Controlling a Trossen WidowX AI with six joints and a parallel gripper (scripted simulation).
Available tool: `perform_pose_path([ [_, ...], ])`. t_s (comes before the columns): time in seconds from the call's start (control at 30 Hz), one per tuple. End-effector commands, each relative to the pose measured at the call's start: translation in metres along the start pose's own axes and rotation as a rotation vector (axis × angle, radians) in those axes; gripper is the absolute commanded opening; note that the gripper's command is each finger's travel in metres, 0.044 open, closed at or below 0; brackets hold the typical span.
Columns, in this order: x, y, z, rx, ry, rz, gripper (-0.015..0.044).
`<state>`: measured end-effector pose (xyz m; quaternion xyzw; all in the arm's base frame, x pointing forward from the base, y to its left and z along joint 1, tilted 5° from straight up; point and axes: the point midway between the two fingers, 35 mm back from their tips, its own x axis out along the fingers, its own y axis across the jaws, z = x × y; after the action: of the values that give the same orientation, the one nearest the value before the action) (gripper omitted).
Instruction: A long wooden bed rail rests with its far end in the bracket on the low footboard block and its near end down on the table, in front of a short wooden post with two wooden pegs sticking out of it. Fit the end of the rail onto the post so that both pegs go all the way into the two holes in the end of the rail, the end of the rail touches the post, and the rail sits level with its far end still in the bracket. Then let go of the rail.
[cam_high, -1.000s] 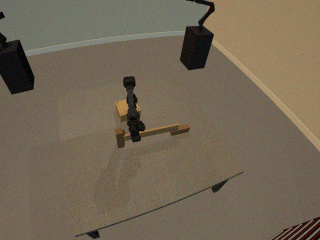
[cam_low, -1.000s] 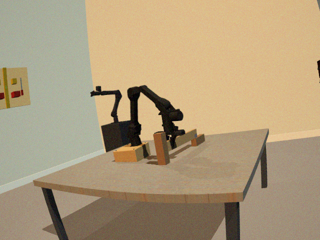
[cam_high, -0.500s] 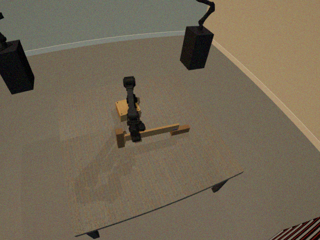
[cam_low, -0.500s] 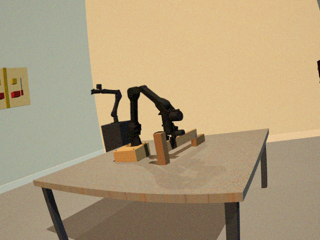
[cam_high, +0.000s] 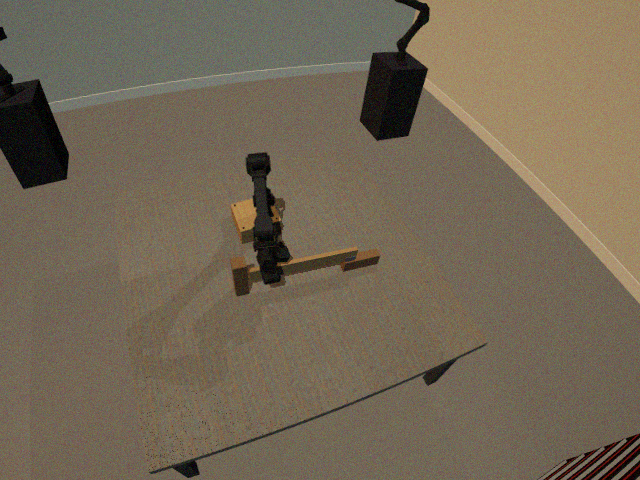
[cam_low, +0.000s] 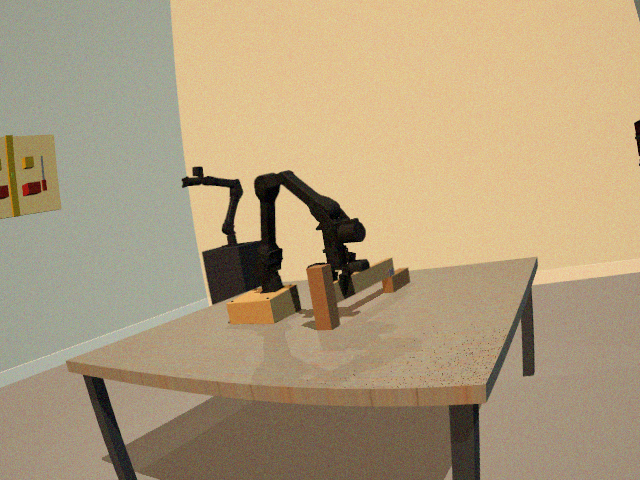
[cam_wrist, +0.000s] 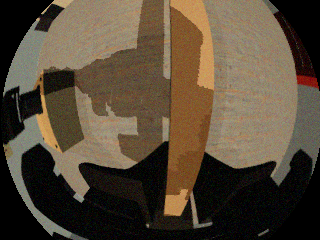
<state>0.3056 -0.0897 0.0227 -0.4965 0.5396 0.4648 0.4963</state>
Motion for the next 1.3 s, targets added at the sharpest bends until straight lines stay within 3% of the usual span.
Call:
perform_pose_path([
  [0.0,-0.0025,-0.0009,-0.0032,-0.004,0.003,-0.004,0.0000],
  [1.27,-0.0004,-0.0017,0.0031,-0.004,0.003,-0.004,0.0000],
])
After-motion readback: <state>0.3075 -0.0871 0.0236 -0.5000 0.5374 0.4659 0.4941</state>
